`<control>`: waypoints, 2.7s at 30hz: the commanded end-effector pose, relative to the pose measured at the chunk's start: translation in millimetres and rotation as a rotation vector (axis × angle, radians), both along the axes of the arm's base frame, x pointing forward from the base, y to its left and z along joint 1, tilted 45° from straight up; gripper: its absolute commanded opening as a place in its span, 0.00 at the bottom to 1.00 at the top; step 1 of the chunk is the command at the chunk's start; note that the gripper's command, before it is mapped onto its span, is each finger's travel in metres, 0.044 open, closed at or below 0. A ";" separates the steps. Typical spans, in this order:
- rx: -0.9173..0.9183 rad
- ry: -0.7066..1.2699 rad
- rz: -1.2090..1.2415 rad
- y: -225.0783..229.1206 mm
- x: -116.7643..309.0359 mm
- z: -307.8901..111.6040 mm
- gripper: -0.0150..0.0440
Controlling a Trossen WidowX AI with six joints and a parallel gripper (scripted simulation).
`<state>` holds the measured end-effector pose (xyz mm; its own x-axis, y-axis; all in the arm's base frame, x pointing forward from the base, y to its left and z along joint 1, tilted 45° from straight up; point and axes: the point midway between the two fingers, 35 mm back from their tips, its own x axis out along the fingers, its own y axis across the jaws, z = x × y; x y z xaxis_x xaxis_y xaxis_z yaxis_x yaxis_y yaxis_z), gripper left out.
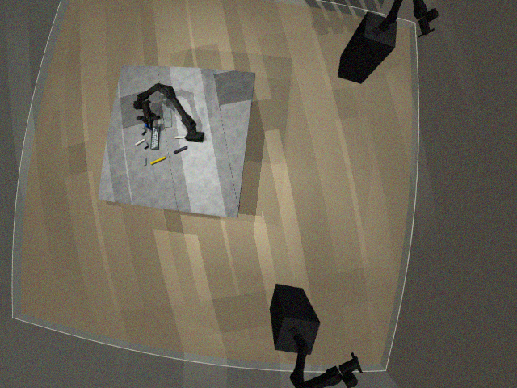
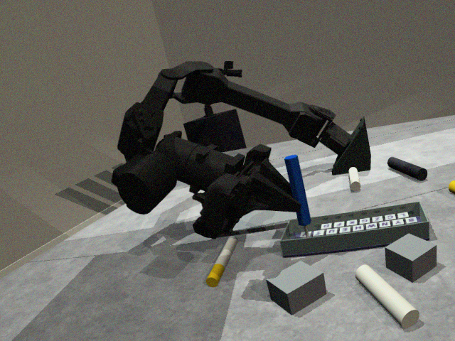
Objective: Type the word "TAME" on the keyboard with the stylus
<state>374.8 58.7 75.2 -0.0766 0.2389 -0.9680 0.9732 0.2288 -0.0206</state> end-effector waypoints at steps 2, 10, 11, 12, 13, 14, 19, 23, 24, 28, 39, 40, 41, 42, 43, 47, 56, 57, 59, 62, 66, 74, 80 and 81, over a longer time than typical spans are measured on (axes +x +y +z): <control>-0.003 -0.003 0.005 -2.0 0.6 -2.0 0.39; -0.003 -0.003 0.005 -1.8 0.6 -1.8 0.39; -0.003 -0.003 0.005 -1.8 0.6 -1.8 0.39; -0.003 -0.003 0.005 -1.8 0.6 -1.8 0.39; -0.003 -0.003 0.005 -1.8 0.6 -1.8 0.39; -0.003 -0.003 0.005 -1.8 0.6 -1.8 0.39; -0.002 -0.002 0.005 10.8 -2.7 10.9 0.39; -0.001 -0.002 0.005 24.1 -7.1 24.4 0.39; -0.001 -0.002 0.005 24.1 -7.1 24.4 0.39; -0.004 -0.005 0.014 23.0 -6.8 22.1 0.40; -0.003 -0.004 0.012 29.5 -10.8 16.2 0.25; -0.003 -0.004 0.012 32.0 -12.4 14.0 0.25; -0.002 -0.003 0.011 34.7 -14.2 11.5 0.25; -0.002 -0.003 0.010 37.5 -16.2 8.9 0.25; -0.001 -0.002 0.009 40.3 -18.2 6.3 0.25; 0.001 0.000 0.007 51.1 -27.0 -4.1 0.25; 0.001 0.001 0.005 50.4 -31.3 -17.3 0.25; 0.001 0.001 0.005 47.1 -30.7 -20.6 0.25; 0.001 0.001 0.005 43.4 -30.1 -24.2 0.25; 0.001 0.001 0.005 43.4 -30.1 -24.2 0.25; 0.001 0.001 0.005 42.1 -29.8 -26.8 0.39; 0.000 0.001 0.005 39.9 -29.3 -29.1 0.39; 0.000 0.001 0.005 37.0 -28.7 -32.0 0.39; 0.000 0.001 0.005 36.5 -28.6 -32.5 0.39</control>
<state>346.0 96.5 44.7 -0.0783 0.2373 -0.9683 0.9732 0.2290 -0.0226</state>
